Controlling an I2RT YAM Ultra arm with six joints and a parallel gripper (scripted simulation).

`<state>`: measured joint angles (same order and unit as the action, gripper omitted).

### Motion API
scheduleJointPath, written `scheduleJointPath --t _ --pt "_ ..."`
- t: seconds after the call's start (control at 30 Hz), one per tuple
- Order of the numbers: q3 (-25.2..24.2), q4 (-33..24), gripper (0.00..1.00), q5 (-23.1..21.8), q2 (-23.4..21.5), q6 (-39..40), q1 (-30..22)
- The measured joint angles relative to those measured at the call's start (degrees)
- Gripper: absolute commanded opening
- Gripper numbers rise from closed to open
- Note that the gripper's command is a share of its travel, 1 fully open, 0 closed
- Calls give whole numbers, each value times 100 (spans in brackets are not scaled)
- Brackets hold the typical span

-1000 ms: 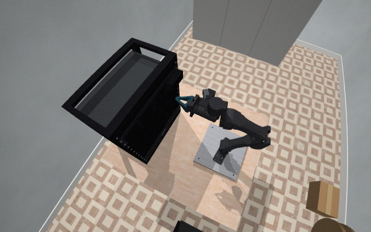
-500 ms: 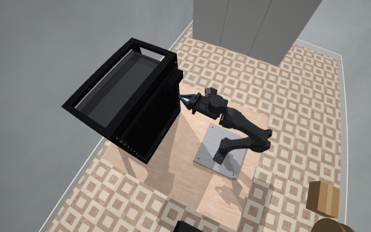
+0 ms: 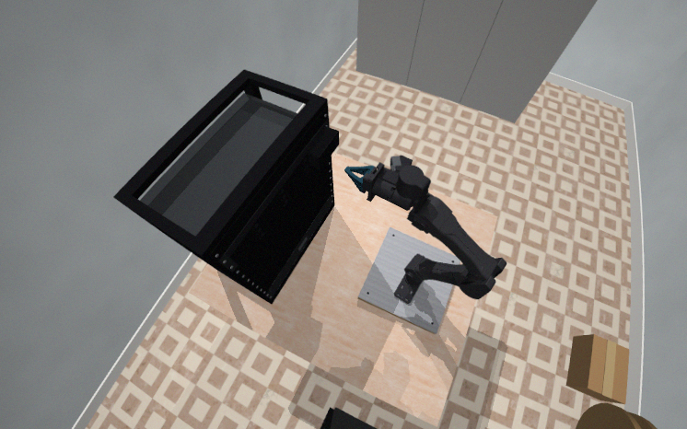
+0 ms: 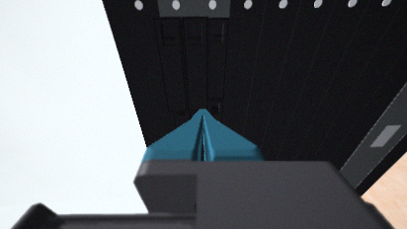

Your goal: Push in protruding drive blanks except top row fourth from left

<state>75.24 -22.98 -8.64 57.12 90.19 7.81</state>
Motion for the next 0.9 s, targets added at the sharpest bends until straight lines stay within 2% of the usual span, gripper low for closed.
scheduleJointPath --t 0.23,0.43,0.73,0.8,0.9 --pt "-369 269 0 -857 -79 -33 872" --pt "-474 413 0 -1353 -81 -44 1231" --pt "-474 599 0 -1574 -57 -44 1241" --pt "-461 710 0 -1510 63 -39 1097" --pt "-345 931 0 -1355 474 -28 817"
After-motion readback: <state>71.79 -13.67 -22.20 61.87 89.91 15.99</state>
